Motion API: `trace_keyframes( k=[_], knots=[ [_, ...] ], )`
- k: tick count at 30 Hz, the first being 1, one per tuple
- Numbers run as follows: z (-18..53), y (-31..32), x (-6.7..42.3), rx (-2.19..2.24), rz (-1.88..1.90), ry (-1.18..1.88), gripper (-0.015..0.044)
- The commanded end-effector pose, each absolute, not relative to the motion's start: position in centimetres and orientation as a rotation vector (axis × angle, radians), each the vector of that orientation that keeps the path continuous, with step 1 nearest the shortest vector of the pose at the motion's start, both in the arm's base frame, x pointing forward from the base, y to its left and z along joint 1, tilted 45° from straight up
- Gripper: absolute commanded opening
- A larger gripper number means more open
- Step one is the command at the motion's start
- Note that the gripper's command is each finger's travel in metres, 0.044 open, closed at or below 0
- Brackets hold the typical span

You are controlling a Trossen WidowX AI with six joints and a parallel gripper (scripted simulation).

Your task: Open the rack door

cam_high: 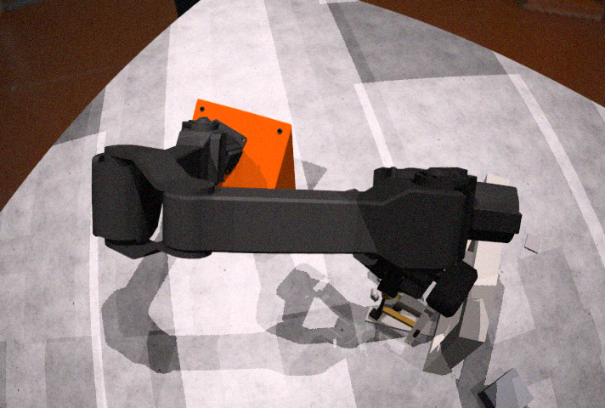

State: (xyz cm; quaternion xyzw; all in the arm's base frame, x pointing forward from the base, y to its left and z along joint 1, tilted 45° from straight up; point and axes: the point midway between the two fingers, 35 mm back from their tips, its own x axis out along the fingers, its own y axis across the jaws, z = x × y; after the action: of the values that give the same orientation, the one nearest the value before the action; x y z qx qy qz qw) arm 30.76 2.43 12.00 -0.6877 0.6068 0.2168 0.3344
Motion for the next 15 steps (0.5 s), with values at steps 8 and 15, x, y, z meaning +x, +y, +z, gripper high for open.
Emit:
trace_keyframes(
  k=[8,15],
  knots=[
    [11.0,2.9,28.8,-1.639,0.387,1.569,0.0016],
    [10.3,3.3,27.6,-1.565,0.307,1.564,0.0016]
  ],
)
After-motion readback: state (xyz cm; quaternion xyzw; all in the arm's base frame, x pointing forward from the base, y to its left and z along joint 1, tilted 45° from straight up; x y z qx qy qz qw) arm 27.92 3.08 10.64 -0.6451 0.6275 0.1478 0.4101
